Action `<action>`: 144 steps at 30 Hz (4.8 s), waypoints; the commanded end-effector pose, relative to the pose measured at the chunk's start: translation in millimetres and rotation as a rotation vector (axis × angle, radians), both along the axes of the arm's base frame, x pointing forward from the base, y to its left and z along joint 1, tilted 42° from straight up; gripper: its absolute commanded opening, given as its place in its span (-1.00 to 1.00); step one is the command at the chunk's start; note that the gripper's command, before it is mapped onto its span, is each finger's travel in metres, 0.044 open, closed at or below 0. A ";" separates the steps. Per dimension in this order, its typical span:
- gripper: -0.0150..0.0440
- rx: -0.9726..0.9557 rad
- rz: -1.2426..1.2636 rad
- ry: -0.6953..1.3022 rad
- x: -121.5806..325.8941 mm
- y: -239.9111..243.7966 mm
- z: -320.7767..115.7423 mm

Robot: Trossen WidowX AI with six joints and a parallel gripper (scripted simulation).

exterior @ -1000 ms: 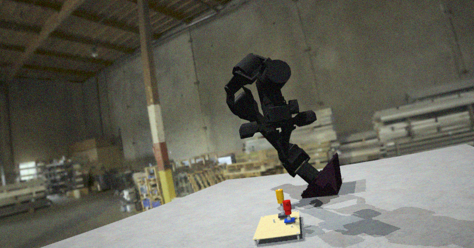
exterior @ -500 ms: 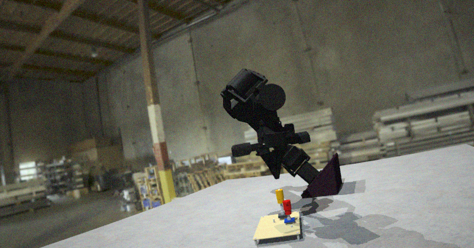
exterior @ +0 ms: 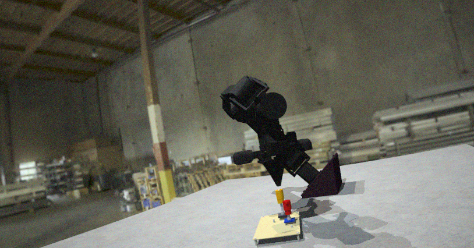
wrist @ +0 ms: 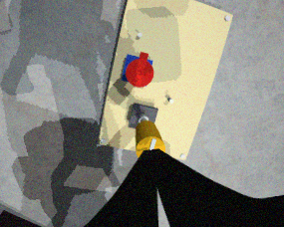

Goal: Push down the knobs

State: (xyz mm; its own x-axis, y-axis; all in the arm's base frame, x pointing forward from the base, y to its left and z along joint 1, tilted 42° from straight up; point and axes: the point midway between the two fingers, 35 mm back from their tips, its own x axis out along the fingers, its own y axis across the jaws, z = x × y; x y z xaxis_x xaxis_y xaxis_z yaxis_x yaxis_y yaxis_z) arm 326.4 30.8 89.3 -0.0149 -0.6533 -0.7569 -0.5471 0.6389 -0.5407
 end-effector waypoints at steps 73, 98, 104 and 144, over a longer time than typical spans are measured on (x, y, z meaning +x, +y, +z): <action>-0.49 -0.005 0.003 0.002 -1.6 -17.6 -17.8; -0.49 -0.005 0.003 0.001 -1.6 -22.5 -23.4; -0.49 -0.005 0.003 0.001 -1.6 -22.5 -23.4; -0.49 -0.005 0.003 0.001 -1.6 -24.0 -25.1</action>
